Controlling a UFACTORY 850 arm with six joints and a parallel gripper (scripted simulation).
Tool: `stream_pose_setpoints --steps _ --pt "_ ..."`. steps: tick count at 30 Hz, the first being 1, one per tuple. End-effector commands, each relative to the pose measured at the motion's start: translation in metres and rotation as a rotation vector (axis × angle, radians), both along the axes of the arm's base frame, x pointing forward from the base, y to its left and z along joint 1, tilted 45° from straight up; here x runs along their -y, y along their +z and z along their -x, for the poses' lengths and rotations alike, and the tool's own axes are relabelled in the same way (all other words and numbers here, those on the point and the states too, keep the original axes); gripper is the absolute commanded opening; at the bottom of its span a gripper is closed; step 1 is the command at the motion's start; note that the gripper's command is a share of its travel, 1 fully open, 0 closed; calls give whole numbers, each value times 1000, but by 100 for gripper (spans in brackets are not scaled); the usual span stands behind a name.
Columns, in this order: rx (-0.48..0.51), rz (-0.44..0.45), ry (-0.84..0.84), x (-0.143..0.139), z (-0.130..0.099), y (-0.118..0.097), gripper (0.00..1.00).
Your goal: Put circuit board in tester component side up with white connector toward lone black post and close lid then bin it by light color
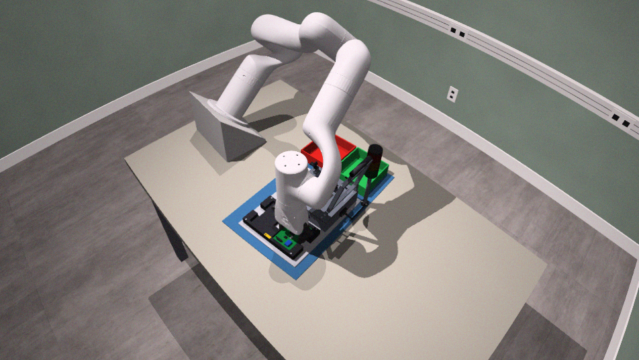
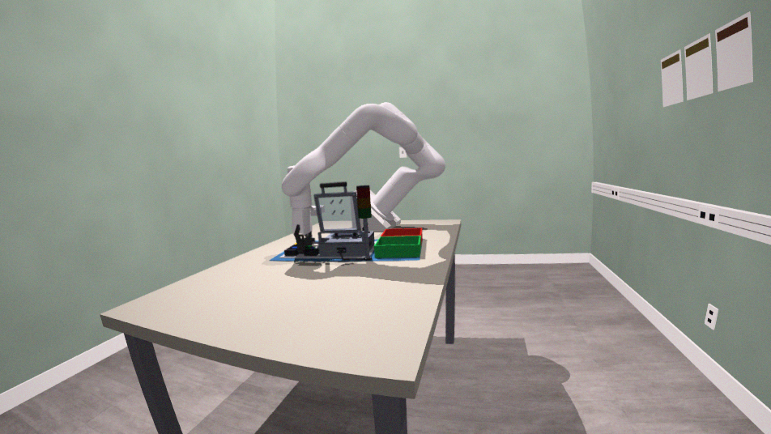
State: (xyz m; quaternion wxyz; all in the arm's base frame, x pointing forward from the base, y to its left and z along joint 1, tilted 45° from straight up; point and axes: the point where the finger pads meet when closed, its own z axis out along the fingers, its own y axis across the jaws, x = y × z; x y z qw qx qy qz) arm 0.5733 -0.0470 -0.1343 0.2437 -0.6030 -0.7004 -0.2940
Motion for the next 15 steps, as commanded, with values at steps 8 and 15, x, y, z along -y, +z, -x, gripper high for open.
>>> stream_pose_setpoints --steps 8,15 --pt "2 1 -1 11 -1 11 79" --pt "2 1 -1 16 -1 16 79"
